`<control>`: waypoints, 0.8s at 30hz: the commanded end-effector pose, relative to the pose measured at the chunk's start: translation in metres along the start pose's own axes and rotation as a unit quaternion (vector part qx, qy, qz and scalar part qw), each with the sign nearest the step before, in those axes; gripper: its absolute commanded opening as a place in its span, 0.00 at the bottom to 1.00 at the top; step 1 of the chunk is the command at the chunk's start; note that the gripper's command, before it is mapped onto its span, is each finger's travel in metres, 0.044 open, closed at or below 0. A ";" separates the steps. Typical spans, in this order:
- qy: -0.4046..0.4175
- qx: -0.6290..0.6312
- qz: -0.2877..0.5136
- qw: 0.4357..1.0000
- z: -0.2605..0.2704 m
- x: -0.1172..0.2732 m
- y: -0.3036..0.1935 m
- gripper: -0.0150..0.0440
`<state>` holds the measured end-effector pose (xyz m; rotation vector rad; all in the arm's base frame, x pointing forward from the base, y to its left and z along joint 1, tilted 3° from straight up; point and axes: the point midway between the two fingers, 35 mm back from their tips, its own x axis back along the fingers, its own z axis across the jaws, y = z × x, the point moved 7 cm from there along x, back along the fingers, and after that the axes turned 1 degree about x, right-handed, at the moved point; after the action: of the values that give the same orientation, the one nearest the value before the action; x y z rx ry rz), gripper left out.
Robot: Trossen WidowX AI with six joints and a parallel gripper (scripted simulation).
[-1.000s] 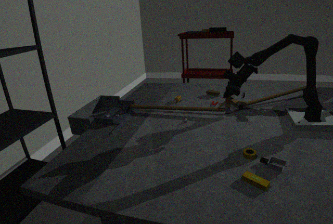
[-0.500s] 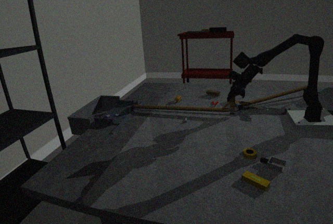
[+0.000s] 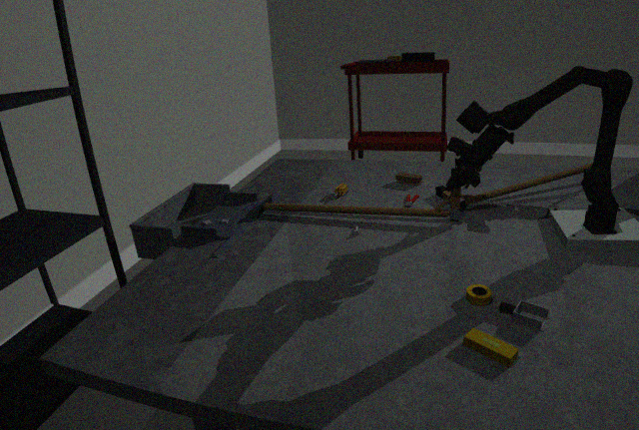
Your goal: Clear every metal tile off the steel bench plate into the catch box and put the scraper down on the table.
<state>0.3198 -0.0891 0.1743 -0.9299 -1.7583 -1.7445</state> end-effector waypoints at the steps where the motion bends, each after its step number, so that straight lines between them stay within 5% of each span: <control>1: 0.001 0.004 -0.009 1.000 0.001 0.006 -0.003 0.25; 20: 0.001 0.004 -0.009 1.000 0.007 0.018 -0.031 0.25; 24: -0.001 0.001 -0.003 1.000 0.005 0.014 -0.028 0.43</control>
<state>0.2891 -0.0805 0.1653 -0.9268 -1.7642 -1.7455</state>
